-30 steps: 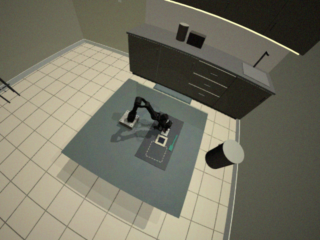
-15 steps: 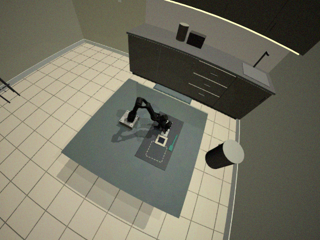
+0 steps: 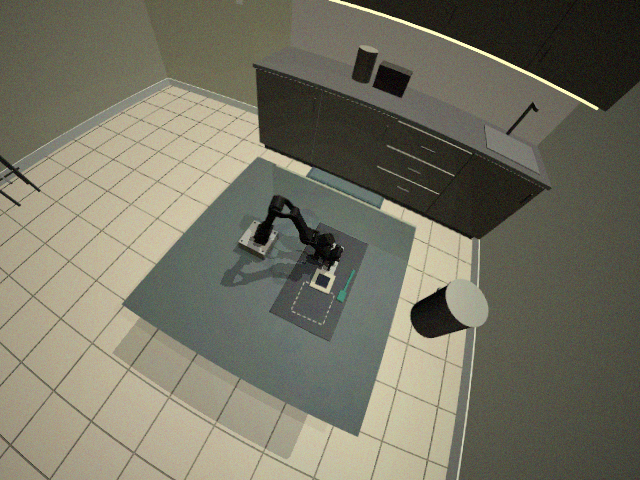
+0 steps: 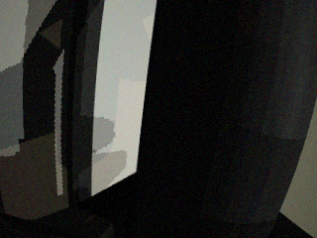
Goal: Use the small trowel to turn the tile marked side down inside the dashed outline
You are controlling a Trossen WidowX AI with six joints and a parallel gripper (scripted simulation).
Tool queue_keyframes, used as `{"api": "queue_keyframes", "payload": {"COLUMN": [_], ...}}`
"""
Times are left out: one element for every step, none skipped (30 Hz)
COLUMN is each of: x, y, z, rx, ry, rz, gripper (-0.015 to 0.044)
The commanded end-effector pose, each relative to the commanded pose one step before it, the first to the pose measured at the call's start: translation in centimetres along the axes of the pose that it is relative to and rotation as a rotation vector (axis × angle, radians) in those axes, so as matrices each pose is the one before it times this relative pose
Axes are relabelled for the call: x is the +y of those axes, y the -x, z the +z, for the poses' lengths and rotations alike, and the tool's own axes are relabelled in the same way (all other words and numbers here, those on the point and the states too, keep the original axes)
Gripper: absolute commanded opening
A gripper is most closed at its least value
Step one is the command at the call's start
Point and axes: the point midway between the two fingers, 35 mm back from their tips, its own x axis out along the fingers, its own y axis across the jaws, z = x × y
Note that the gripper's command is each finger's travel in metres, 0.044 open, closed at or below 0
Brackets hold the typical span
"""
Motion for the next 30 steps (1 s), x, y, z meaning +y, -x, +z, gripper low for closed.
{"api": "queue_keyframes", "payload": {"x": [-0.151, -0.01, -0.01, -0.01, -0.009, -0.009, -0.008, -0.008, -0.008, -0.007, -0.007, -0.005, -0.003, -0.001, 0.0, 0.0, 0.0, 0.0, 0.0, 0.0, -0.02, -0.061, -0.066, -0.094, -0.115, -0.094, -0.09, -0.075, -0.078, -0.076], "y": [0.049, 0.014, 0.015, 0.016, 0.016, 0.017, 0.018, 0.018, 0.019, 0.02, 0.02, 0.017, 0.01, 0.004, 0.0, 0.0, 0.0, 0.0, 0.0, 0.0, 0.016, 0.049, 0.053, 0.077, 0.094, 0.079, 0.073, 0.062, 0.064, 0.063], "z": [-1.301, -0.164, -0.164, -0.163, -0.163, -0.163, -0.163, -0.163, -0.163, -0.163, -0.162, -0.131, -0.079, -0.026, 0.0, 0.0, 0.0, 0.0, 0.0, 0.0, 0.021, 0.064, 0.063, 0.088, 0.094, 0.074, 0.056, 0.045, 0.037, 0.034], "rx": [0.01529, 0.00009, 0.00009, 0.00009, 0.00009, 0.00009, 0.00009, 0.00009, 0.00009, 0.00009, 0.00009, 0.00007, 0.00004, 0.00001, 0.0, 0.0, 0.0, 0.0, 0.0, 0.0, 0.00153, 0.00458, 0.00506, 0.00712, 0.00884, 0.00714, 0.00697, 0.00573, 0.0062, 0.00597], "ry": [-0.007, 0.0001, 0.0001, 0.0001, 0.0001, 0.0001, 0.0001, 0.0001, 0.0001, 0.0001, 0.0002, 0.0001, 0.0001, 0.0, 0.0, 0.0, 0.0, 0.0, 0.0, 0.0, 0.0018, 0.0055, 0.006, 0.0085, 0.0105, 0.0085, 0.0083, 0.0068, 0.0074, 0.0071], "rz": [-0.0033, -0.00008, -0.0001, -0.00011, -0.00013, -0.00014, -0.00015, -0.00017, -0.00018, -0.00019, -0.00021, -0.00018, -0.00011, -0.00004, 0.0, 0.0, 0.0, 0.0, 0.0, 0.0, -0.00001, -0.00003, -0.00003, -0.00005, -0.00005, -0.00005, -0.00004, -0.00003, -0.00003, -0.00003], "gripper": [0.0, 0.0, 0.0, 0.0, 0.0, 0.0, 0.0, 0.0, 0.0, 0.0, 0.0, 0.0, 0.0, 0.0, 0.0, 0.0, 0.0, 0.0, 0.0, 0.0, 0.0, 0.0, 0.0, 0.0, 0.0, 0.0, 0.0, 0.0, 0.0, 0.0]}}
